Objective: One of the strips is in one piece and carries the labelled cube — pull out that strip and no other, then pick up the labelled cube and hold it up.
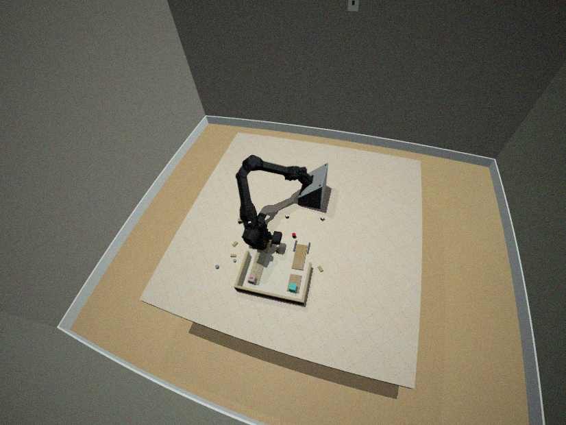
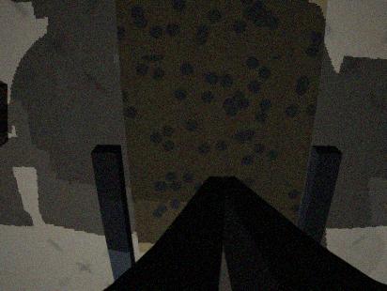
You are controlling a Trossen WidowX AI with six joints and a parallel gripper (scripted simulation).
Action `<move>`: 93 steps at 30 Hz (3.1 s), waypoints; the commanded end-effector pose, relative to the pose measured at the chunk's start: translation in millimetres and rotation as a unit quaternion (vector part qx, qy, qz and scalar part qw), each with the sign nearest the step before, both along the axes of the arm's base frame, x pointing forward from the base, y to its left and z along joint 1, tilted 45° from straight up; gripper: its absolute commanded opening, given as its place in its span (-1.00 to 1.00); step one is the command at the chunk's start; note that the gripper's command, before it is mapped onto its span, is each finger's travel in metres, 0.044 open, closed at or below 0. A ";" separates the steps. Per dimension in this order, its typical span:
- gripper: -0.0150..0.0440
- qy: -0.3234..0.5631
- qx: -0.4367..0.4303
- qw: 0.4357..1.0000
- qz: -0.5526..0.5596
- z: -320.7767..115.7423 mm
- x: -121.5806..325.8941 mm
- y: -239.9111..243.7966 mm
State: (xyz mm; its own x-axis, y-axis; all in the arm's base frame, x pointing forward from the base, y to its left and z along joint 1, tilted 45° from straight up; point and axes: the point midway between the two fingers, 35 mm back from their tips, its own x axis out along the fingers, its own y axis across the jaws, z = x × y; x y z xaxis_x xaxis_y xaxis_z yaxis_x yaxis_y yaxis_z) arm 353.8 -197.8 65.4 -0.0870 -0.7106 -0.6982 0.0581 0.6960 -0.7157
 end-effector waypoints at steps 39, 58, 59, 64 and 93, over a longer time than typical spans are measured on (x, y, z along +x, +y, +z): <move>-0.49 0.001 0.002 1.000 -0.001 -2.8 -50.5 2.2; -0.49 0.002 0.002 1.000 -0.001 -3.1 -79.5 4.8; -0.49 0.002 0.002 1.000 -0.001 -3.1 -80.9 5.0; -0.49 0.002 0.002 1.000 -0.001 -3.0 -88.2 5.7; -0.49 0.003 0.002 1.000 -0.001 -2.5 -131.6 10.5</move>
State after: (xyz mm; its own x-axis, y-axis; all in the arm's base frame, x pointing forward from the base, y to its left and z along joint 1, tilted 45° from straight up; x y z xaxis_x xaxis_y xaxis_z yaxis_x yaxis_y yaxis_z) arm 235.2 -186.0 67.7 -0.0665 -0.7136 -0.6974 0.0638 0.6945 -0.7167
